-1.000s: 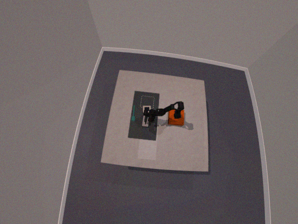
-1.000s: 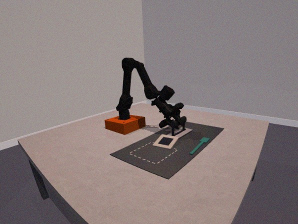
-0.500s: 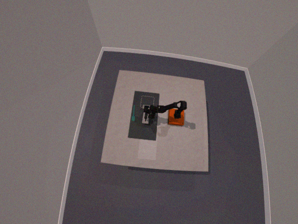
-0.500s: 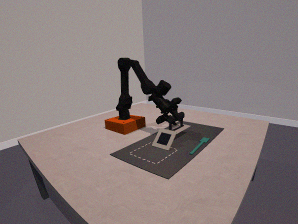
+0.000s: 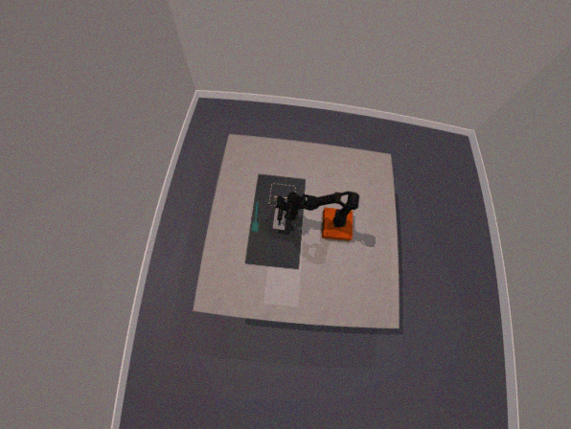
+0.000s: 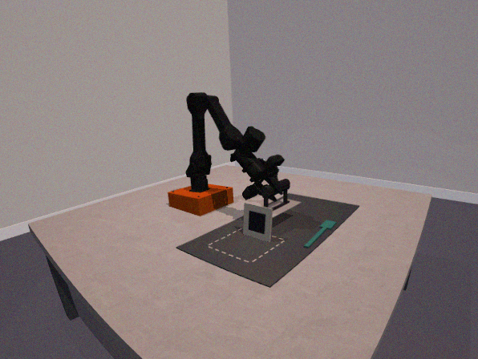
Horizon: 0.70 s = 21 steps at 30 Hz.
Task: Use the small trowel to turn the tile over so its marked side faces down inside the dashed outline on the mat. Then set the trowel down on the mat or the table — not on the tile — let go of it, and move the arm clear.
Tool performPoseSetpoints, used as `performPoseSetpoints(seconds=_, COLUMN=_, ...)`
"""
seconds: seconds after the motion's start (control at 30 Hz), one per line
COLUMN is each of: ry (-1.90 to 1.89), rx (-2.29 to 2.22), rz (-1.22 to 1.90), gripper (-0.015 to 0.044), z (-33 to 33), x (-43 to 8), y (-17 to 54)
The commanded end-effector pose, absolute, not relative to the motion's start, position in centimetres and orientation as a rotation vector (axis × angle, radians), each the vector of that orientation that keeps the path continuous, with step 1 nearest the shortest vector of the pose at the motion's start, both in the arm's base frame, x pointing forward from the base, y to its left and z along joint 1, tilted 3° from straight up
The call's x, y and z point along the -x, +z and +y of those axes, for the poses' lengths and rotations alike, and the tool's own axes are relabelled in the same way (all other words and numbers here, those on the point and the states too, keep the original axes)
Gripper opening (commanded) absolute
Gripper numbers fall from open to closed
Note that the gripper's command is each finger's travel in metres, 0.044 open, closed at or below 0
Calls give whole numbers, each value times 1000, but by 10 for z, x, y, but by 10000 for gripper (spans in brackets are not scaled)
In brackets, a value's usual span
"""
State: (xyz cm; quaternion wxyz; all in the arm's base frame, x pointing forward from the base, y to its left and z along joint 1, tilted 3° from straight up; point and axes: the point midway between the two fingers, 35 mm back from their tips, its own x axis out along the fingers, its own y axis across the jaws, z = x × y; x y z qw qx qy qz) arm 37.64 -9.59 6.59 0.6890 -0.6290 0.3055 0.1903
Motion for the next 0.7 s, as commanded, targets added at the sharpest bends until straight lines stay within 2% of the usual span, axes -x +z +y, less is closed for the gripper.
performPoseSetpoints(seconds=0.0, ry=418, rx=1416, rz=671, gripper=0, z=-108, x=-377, y=67)
performPoseSetpoints(seconds=0.3, ry=419, rx=1416, rz=672, gripper=0, z=-108, x=-378, y=67)
performPoseSetpoints(seconds=0.67, ry=421, rx=1412, rz=671, gripper=0, z=-72, x=-386, y=86)
